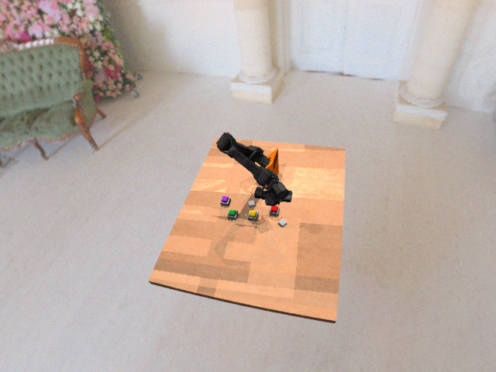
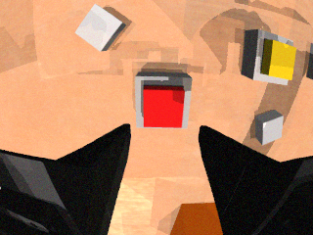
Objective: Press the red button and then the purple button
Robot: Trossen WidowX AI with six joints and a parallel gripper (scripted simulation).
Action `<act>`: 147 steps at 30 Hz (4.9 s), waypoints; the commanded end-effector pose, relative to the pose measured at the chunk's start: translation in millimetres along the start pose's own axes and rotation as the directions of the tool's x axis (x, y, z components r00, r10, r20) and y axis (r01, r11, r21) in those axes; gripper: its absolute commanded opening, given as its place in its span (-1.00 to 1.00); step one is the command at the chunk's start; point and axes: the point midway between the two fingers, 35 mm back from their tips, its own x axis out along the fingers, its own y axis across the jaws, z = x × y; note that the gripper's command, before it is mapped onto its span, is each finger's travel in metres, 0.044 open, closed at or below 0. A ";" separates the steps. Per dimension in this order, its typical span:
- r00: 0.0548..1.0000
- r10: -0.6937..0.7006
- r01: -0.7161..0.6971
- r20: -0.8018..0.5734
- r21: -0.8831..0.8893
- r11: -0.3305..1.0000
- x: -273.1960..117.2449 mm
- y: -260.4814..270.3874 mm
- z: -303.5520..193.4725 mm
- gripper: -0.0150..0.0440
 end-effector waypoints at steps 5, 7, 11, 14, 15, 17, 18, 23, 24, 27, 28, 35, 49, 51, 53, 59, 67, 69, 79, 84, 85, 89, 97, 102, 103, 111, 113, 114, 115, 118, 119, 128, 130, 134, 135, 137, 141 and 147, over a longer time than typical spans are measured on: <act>1.000 -0.005 0.005 0.011 -0.006 1.000 6.6 0.2 0.2 -0.42; 1.000 -0.005 0.005 0.011 -0.006 1.000 6.6 0.2 0.2 -0.42; 1.000 -0.005 0.005 0.011 -0.006 1.000 6.6 0.2 0.2 -0.42; 1.000 -0.005 0.005 0.011 -0.006 1.000 6.6 0.2 0.2 -0.42; 1.000 -0.005 0.005 0.011 -0.006 1.000 6.6 0.2 0.2 -0.42; 1.000 -0.005 0.005 0.011 -0.006 1.000 7.7 0.2 0.3 -0.42; 1.000 -0.005 0.005 0.012 -0.006 1.000 9.0 0.2 0.4 -0.42; 1.000 -0.005 0.005 0.012 -0.006 1.000 17.1 0.2 0.8 -0.42; 1.000 -0.005 0.005 0.012 -0.006 1.000 18.7 0.2 0.8 -0.42; 1.000 -0.005 0.005 0.012 -0.006 1.000 23.6 0.1 0.9 -0.42; 1.000 -0.005 0.005 0.012 -0.006 1.000 25.2 0.1 0.9 -0.42; 1.000 -0.006 0.006 0.012 -0.006 1.000 36.2 -0.3 0.6 -0.42; 1.000 -0.007 0.007 0.011 -0.006 1.000 40.0 -0.6 0.4 -0.42; 1.000 -0.007 0.007 0.011 -0.006 1.000 40.0 -0.6 0.4 -0.42; 1.000 -0.007 0.007 0.011 -0.006 1.000 40.0 -0.6 0.4 -0.42; 1.000 -0.007 0.007 0.011 -0.006 1.000 40.0 -0.6 0.4 -0.42; 1.000 -0.005 0.005 0.011 -0.006 1.000 6.6 0.2 0.2 -0.42; 1.000 -0.005 0.005 0.011 -0.006 1.000 6.6 0.2 0.2 -0.42; 1.000 -0.001 0.001 0.011 -0.007 1.000 -55.5 1.1 -0.4 -0.42; 1.000 -0.001 0.001 0.011 -0.007 1.000 -55.5 1.1 -0.4 -0.42; 1.000 0.001 -0.001 0.011 -0.008 1.000 -56.1 -1.2 0.9 -0.42; 0.999 0.035 -0.035 0.014 -0.019 0.999 -63.4 -51.1 21.5 -0.42; 0.999 0.047 -0.047 0.027 -0.021 0.999 -63.8 -176.0 29.1 -0.42; 1.000 0.015 -0.015 0.022 -0.014 1.000 -59.6 -247.8 5.7 -0.42; 1.000 0.006 -0.006 0.019 -0.012 1.000 -58.9 -261.2 -1.3 -0.42; 1.000 -0.017 0.017 0.008 -0.009 1.000 -57.7 -288.4 -19.0 -0.42; 1.000 -0.017 0.017 0.008 -0.009 1.000 -57.7 -288.4 -19.0 -0.42; 1.000 -0.017 0.017 0.008 -0.009 1.000 -57.7 -288.4 -19.0 -0.42; 1.000 -0.017 0.017 0.008 -0.009 1.000 -55.7 -288.3 -18.7 -0.42; 1.000 -0.013 0.013 0.009 -0.008 1.000 -26.6 -288.0 -16.7 -0.42; 1.000 -0.015 0.015 0.009 -0.008 1.000 -13.7 -288.7 -17.0 -0.42; 1.000 -0.021 0.021 0.009 -0.008 1.000 3.9 -290.2 -18.7 -0.42; 1.000 -0.021 0.021 0.009 -0.008 1.000 6.0 -290.2 -18.5 -0.42; 1.000 -0.020 0.020 0.009 -0.007 1.000 12.6 -290.2 -18.2 -0.42; 1.000 -0.020 0.020 0.009 -0.007 1.000 14.2 -290.2 -18.1 -0.42; 1.000 -0.020 0.020 0.009 -0.007 1.000 17.5 -290.3 -18.0 -0.42; 1.000 -0.020 0.021 0.009 -0.007 1.000 24.0 -290.5 -18.0 -0.42; 1.000 -0.022 0.022 0.009 -0.008 1.000 33.7 -291.0 -18.4 -0.42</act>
